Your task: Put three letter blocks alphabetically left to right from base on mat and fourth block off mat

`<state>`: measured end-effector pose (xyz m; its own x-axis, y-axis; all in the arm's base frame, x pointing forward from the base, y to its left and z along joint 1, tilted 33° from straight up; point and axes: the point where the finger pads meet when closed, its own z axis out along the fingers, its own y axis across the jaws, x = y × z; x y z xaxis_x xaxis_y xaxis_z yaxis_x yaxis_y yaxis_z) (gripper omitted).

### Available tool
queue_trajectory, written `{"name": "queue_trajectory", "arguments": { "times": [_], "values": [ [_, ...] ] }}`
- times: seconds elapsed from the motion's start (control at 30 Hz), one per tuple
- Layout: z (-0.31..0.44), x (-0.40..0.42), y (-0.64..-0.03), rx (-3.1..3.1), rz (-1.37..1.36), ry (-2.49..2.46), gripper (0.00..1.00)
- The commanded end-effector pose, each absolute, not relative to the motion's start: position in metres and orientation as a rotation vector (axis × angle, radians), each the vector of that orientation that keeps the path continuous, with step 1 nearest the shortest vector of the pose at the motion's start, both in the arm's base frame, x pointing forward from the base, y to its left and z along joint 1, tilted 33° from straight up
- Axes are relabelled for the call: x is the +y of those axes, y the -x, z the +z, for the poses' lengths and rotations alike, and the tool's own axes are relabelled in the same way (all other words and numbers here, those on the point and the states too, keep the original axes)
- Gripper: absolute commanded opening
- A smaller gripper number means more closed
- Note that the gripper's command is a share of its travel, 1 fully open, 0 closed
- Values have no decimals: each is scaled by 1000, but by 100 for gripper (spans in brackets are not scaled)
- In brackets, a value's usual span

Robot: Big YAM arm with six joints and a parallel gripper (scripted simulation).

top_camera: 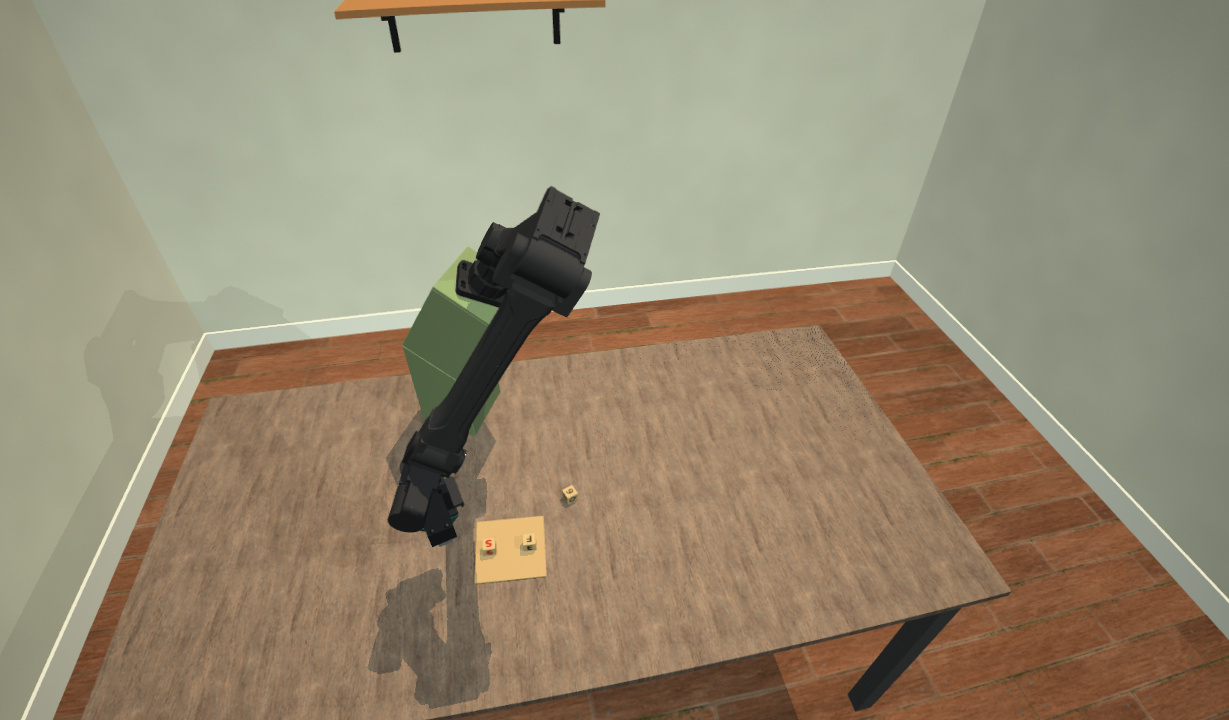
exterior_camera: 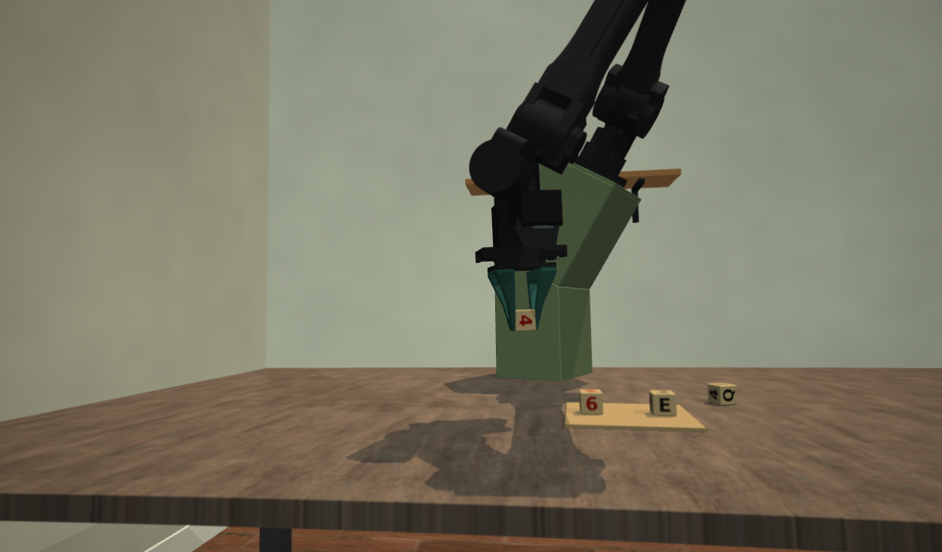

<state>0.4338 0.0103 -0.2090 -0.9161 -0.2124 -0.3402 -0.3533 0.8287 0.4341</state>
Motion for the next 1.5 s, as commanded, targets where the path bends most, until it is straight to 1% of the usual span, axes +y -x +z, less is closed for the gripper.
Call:
{"name": "queue_trajectory", "arguments": {
  "times": [0.0,0.37,0.43,0.47,0.67,0.93,1.0,1.03,1.2,1.47],
  "values": [
    [-191,24,-439,2804,757,36,20],
    [-159,76,-438,2855,892,-633,20],
    [-159,76,-438,2855,892,-633,20],
    [-157,80,-438,2844,911,-784,20],
    [-146,99,-435,2784,945,-1198,20],
    [-138,111,-432,2610,953,-1746,20],
    [-138,111,-432,2610,953,-1746,20],
    [-138,112,-432,2523,944,-1912,20],
    [-137,114,-432,2295,912,-2223,20],
    [-137,106,-433,2241,911,-2273,20]
  ]
}}
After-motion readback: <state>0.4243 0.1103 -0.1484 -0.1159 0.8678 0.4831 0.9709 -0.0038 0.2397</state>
